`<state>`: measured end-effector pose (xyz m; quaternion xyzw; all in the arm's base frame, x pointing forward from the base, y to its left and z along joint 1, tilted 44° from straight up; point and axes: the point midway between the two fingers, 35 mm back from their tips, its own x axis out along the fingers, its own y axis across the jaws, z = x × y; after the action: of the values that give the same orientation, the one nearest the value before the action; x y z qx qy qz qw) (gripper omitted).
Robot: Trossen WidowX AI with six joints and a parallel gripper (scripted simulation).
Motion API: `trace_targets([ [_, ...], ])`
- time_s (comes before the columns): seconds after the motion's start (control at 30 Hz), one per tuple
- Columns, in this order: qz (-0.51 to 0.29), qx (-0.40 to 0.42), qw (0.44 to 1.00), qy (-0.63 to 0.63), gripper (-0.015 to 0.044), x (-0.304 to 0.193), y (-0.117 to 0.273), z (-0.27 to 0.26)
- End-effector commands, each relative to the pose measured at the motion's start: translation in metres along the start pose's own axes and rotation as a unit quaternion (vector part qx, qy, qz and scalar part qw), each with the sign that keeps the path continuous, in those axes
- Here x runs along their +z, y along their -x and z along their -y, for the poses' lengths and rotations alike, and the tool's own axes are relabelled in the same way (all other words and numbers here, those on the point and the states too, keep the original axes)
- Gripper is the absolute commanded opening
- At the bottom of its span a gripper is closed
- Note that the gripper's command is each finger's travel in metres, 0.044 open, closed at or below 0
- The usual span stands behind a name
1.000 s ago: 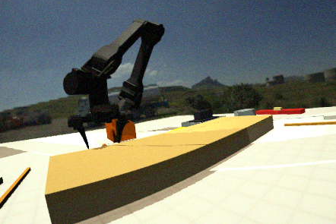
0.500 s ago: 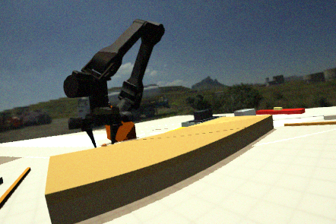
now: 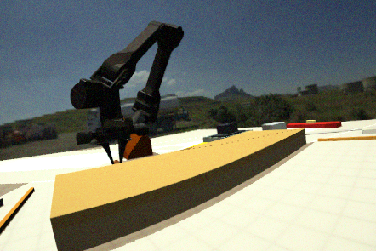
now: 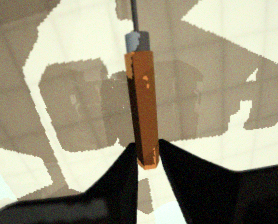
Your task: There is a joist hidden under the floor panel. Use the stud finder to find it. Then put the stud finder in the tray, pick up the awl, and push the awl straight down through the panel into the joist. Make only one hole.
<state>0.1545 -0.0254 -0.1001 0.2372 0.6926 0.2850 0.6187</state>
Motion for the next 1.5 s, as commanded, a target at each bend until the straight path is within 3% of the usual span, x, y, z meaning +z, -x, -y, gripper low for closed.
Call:
trace_targets([
  [0.0,0.002,-0.005,1.0,0.003,0.0,0.003,0.017,0.004],
  [0.47,0.001,-0.006,1.0,0.002,0.0,-0.008,0.115,0.002],
  [0.67,-0.005,-0.015,1.0,0.013,0.0,-0.009,0.12,0.002],
  [0.87,-0.067,-0.101,0.986,0.117,0.0,-0.007,0.121,0.012],
  [1.13,-0.172,-0.234,0.918,0.27,0.0,0.005,0.135,0.026],
  [1.47,-0.295,-0.379,0.775,0.41,0.0,0.035,0.168,0.028],
])
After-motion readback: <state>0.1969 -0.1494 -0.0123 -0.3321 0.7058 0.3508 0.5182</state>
